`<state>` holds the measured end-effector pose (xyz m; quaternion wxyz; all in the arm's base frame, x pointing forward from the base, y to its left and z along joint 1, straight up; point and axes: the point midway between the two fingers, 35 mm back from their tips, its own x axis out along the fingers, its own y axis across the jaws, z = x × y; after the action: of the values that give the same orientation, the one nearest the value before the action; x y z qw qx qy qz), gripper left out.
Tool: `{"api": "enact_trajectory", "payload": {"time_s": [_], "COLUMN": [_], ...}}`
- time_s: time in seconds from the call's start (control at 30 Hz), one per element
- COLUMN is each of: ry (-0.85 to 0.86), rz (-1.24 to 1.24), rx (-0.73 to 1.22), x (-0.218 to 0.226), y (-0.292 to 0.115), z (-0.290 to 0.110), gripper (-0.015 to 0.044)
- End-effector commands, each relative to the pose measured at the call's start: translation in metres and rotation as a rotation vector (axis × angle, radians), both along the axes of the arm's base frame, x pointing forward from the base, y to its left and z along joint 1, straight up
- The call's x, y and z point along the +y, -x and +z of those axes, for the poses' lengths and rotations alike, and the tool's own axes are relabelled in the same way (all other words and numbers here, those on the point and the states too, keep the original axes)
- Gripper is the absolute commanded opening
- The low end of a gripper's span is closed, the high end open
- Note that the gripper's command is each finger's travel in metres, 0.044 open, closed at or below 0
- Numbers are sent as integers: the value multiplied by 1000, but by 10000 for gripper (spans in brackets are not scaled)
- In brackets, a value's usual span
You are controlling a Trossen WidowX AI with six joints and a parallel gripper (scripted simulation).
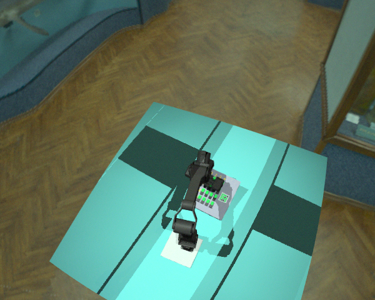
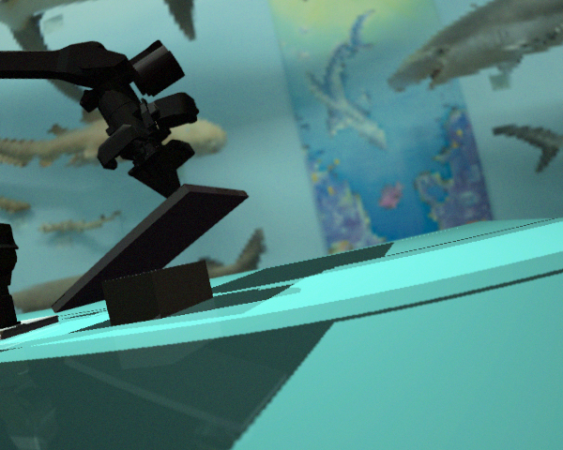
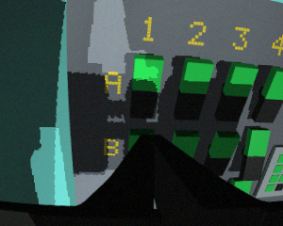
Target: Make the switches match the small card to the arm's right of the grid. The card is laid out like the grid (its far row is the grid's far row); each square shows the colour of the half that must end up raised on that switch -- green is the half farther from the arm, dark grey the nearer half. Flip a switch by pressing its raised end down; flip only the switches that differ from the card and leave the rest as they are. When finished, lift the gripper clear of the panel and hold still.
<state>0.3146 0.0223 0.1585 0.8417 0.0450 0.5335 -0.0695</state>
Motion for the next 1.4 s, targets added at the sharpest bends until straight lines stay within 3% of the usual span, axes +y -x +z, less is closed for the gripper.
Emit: {"api": "enact_trajectory", "payload": {"time_s": [0.0,0.2,0.43,0.57,0.7,1.37], "ry": [-7,-7,-1,-1,-5,-5], "rz": [-2,-2,-2,-2,-2,-2], "rx": [-21,-20,-21,-20,3,2], "x": [2,-5,-72,-74,-76,-78], "y": [12,11,8,7,-8,-15], "z": [38,38,45,43,15,0], "gripper": [0,0,0,0,0,0]}}
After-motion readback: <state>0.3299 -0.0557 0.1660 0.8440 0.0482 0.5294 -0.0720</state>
